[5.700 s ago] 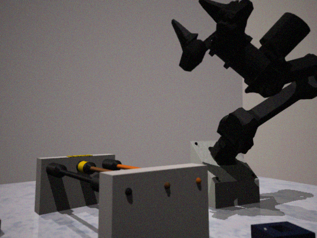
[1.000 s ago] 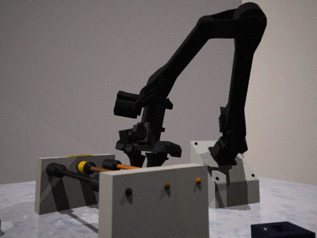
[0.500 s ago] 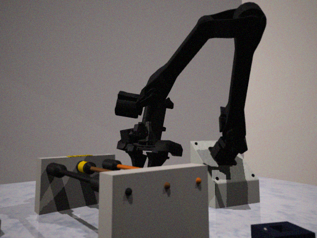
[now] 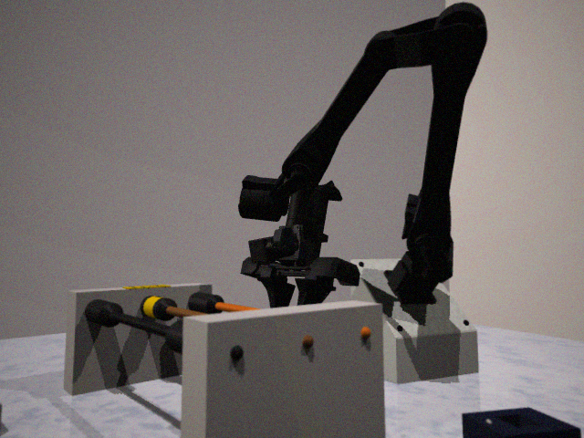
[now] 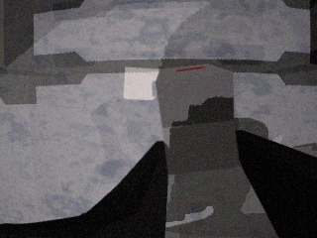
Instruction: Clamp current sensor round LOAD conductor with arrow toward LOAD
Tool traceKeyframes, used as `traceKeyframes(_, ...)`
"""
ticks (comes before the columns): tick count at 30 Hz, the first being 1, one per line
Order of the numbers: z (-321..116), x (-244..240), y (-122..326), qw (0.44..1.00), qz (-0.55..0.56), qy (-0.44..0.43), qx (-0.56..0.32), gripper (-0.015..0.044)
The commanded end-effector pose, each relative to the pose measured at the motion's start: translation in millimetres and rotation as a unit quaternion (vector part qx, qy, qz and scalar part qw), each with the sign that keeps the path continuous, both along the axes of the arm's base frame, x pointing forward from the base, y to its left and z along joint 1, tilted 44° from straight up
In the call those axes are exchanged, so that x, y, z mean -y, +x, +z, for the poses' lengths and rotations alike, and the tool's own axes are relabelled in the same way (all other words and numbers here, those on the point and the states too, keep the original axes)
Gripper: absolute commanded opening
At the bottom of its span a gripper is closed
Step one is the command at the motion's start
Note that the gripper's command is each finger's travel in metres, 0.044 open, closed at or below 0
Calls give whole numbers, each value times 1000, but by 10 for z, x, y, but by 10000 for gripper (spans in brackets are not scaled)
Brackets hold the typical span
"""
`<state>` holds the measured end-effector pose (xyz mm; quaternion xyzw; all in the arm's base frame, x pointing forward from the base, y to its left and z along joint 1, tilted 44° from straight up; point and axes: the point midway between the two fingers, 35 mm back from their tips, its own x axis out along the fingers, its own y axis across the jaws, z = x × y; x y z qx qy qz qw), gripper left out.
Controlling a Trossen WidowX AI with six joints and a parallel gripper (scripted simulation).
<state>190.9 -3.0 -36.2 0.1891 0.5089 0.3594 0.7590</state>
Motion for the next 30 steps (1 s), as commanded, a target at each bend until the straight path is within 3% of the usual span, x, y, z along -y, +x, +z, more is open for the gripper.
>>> traceKeyframes(1,0,3,4,1000,-1,0,0,105)
traceKeyframes(10,0,3,4,1000,-1,0,0,327)
traceKeyframes(23,345,419,-160,1000,-2,-4,-4,320)
traceKeyframes(30,376,409,-43,960,-151,33,-234,320)
